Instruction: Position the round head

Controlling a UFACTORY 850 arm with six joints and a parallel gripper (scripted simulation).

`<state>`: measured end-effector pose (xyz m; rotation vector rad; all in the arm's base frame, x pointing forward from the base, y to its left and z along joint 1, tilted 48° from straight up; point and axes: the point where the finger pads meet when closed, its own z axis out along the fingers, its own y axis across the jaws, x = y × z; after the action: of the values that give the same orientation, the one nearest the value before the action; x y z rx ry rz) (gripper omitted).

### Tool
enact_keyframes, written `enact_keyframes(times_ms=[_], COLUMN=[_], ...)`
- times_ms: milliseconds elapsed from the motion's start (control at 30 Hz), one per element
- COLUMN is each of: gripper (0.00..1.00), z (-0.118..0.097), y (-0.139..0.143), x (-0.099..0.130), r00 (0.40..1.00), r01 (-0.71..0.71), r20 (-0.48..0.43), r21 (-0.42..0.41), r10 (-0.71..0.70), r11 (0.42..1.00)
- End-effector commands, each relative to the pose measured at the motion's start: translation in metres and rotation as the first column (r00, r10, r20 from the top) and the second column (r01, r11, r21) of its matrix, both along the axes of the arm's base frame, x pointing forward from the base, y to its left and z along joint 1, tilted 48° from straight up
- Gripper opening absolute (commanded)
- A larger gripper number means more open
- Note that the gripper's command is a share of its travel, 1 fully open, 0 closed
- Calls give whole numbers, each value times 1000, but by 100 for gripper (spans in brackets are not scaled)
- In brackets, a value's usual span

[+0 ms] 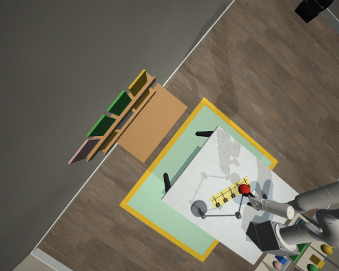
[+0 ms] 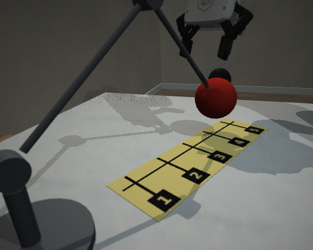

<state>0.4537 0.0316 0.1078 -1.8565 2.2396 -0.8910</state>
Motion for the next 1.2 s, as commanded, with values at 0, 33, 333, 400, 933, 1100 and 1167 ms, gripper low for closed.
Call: enact_keyframes(times_ms=[0,33,333,400,933,1100,1167], gripper=[100,100,100,100,0,0,0], z=[-10,-12,-22,-23,-30,-30,-30], y=[-4,-5,-9,-10,-12,-12,-12], x=[6,7,12,13,18,18,17], r00=[1000,1000,1000,1000,1000,1000,1000], r01=[0,1,1,1,0,0,0], r20=[1,1,1,2,6,5,5], r21=[-1,-2,-3,-3,-2,-2,-2], r10=[0,-1,-1,-1,0,0,0], r11=[1000,1000,1000,1000,1000,1000,1000])
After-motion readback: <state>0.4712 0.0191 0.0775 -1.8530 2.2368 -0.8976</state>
